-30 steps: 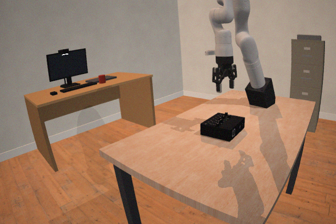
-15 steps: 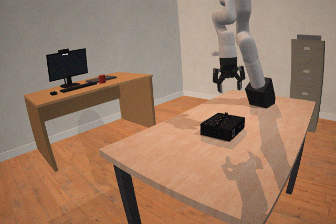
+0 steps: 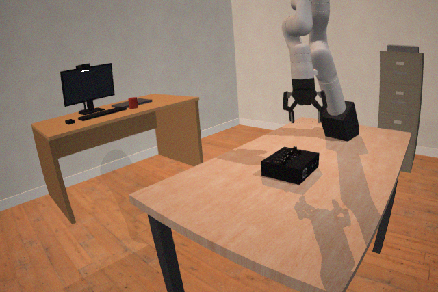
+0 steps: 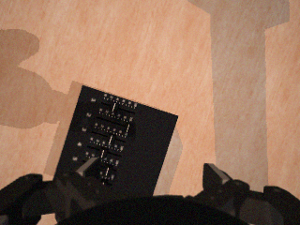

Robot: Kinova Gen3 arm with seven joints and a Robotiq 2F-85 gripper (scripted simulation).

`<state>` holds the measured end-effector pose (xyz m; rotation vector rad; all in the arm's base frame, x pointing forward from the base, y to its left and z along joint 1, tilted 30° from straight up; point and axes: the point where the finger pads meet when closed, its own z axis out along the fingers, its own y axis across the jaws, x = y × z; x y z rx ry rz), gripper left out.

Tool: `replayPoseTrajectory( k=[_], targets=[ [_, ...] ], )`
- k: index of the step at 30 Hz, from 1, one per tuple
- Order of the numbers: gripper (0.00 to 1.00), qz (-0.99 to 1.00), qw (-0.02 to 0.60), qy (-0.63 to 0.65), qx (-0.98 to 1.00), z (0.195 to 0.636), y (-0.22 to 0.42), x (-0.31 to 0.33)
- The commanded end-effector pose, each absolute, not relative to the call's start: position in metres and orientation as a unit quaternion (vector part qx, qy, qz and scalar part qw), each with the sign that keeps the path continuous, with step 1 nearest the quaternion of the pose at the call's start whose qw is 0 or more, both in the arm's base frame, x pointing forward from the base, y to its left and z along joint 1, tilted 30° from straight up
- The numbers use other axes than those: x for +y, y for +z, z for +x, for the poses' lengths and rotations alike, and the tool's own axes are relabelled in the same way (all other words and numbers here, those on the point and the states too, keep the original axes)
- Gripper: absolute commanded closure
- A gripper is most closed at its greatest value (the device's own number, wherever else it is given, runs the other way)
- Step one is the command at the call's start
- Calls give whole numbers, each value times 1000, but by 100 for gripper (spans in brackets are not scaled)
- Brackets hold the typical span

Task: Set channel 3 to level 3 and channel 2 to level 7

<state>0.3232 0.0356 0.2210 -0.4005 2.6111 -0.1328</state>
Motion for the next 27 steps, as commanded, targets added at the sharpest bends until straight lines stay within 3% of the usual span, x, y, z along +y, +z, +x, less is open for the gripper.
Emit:
replayPoseTrajectory(
  k=[1,27],
  targets=[
    [0,-73,242,-43,967,323,216,28],
    [0,474,234,96,844,333,178,29]
  ],
)
